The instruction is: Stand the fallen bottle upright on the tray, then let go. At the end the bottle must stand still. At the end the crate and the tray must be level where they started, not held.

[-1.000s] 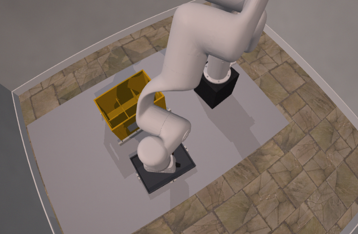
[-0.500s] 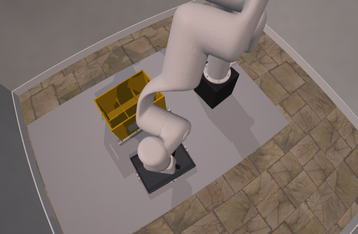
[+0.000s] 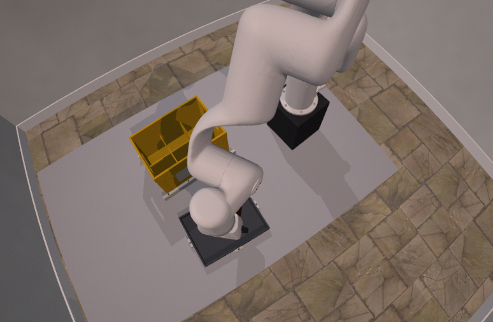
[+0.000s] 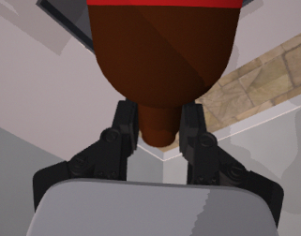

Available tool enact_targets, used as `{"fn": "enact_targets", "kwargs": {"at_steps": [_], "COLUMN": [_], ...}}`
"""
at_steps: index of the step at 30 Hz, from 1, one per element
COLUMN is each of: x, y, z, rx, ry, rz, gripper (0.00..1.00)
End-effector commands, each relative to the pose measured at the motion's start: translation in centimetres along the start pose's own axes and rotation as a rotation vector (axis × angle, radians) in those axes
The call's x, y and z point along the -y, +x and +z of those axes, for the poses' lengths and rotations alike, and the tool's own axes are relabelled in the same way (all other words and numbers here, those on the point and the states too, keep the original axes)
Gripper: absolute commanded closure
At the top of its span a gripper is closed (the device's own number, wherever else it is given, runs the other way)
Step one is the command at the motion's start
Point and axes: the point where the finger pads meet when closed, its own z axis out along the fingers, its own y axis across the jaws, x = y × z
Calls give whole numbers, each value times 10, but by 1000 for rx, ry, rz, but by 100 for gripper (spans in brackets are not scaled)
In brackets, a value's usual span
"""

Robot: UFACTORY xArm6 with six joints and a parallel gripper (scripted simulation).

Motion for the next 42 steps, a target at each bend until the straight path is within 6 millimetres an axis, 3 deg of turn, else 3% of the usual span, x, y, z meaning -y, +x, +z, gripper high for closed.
{"fn": "enact_targets", "kwargs": {"at_steps": [1, 14, 42], "x": [1, 1, 1], "y": [-2, -2, -2], "z": [-2, -2, -2], "rx": [4, 4, 4], "ry": [2, 1, 1], "rz": [21, 208, 266], "gripper": [100, 100, 100]}}
